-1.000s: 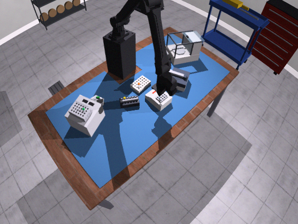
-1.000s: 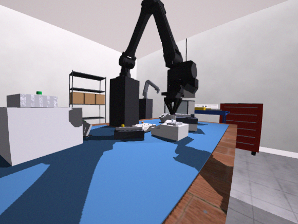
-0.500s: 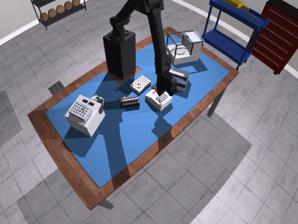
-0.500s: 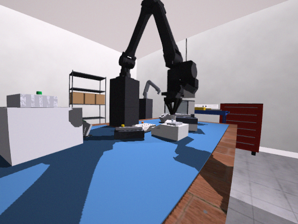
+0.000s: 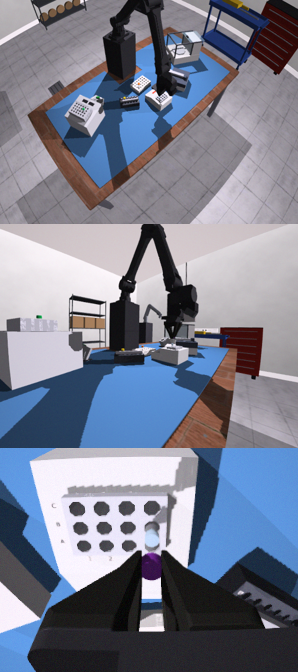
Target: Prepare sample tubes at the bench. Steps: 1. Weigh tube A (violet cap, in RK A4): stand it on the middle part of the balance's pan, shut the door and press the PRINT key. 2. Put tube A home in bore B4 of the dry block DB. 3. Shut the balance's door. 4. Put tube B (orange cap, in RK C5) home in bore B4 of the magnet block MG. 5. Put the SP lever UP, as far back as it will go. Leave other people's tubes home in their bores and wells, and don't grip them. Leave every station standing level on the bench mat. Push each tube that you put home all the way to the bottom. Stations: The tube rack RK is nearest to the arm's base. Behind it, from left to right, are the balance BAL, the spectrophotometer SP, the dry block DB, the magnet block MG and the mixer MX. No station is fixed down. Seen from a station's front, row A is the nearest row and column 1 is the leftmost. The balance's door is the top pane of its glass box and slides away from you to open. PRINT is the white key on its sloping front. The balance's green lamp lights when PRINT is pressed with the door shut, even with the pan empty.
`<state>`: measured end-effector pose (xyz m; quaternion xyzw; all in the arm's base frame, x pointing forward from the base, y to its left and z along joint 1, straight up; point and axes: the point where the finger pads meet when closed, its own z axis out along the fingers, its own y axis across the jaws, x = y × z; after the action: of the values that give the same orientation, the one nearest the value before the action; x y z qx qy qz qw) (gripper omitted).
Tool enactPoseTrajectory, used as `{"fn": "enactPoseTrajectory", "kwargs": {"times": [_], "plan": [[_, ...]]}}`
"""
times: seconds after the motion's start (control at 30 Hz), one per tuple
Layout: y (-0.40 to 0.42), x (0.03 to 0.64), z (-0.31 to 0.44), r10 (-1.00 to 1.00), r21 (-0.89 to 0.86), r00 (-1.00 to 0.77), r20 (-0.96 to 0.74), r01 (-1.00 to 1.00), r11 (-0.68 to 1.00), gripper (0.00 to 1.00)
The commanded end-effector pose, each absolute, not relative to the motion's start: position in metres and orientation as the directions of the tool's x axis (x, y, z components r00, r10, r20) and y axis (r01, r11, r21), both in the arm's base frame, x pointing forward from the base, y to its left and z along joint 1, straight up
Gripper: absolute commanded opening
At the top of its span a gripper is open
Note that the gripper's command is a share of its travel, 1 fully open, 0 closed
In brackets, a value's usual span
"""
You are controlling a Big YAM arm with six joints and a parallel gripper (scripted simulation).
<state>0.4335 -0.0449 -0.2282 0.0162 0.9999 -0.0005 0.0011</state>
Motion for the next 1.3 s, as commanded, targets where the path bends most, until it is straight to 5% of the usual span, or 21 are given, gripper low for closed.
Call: {"fn": "enactPoseTrajectory", "kwargs": {"times": [0.0, 1.27], "plan": [[-0.0467, 0.4424, -0.2258, 0.033, -0.002, -0.999, -0.018, 0.033, 0.999, 0.09], [-0.0467, 0.4419, -0.2259, 0.033, -0.002, -0.999, -0.018, 0.033, 0.999, 0.09]]}}
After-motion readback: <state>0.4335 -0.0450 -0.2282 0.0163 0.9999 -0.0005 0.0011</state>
